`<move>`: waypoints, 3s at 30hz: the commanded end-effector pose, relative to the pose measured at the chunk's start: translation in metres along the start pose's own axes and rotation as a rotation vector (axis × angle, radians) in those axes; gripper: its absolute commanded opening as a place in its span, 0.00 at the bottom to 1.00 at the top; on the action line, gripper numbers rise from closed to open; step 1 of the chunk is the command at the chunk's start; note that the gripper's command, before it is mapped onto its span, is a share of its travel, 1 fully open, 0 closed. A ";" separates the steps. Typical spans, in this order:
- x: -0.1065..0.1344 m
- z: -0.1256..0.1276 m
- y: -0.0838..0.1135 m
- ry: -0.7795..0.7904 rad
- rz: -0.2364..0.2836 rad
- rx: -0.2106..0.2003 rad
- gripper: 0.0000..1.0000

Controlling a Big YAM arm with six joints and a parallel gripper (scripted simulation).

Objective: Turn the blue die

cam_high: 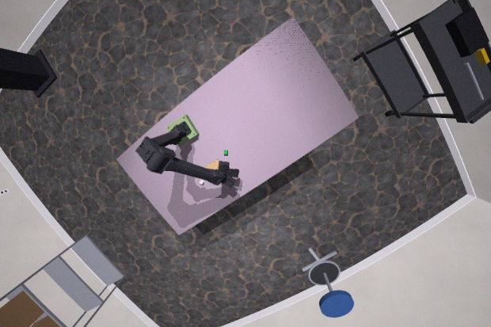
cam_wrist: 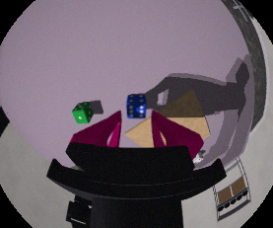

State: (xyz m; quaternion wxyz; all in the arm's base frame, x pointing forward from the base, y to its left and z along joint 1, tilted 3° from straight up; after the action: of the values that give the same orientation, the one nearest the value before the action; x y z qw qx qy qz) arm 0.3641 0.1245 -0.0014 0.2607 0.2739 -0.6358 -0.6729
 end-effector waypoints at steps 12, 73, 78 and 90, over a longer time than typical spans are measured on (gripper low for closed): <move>-0.026 -0.005 0.013 0.011 -0.059 0.026 0.39; -0.021 -0.002 0.012 0.013 -0.053 0.024 0.39; -0.021 -0.002 0.012 0.013 -0.053 0.024 0.39; -0.021 -0.002 0.012 0.013 -0.053 0.023 0.39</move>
State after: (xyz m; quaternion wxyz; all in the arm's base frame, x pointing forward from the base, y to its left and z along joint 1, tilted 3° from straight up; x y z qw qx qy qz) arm 0.3641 0.1245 -0.0014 0.2607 0.2739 -0.6358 -0.6729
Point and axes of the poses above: the point where the finger pads meet when closed, its own y axis back along the fingers, its own z axis across the jaws, x = y × z, the point moved 1 cm from there along y, back along the fingers, and after that the axes turned 5 degrees about -y, right-handed, at the moved point
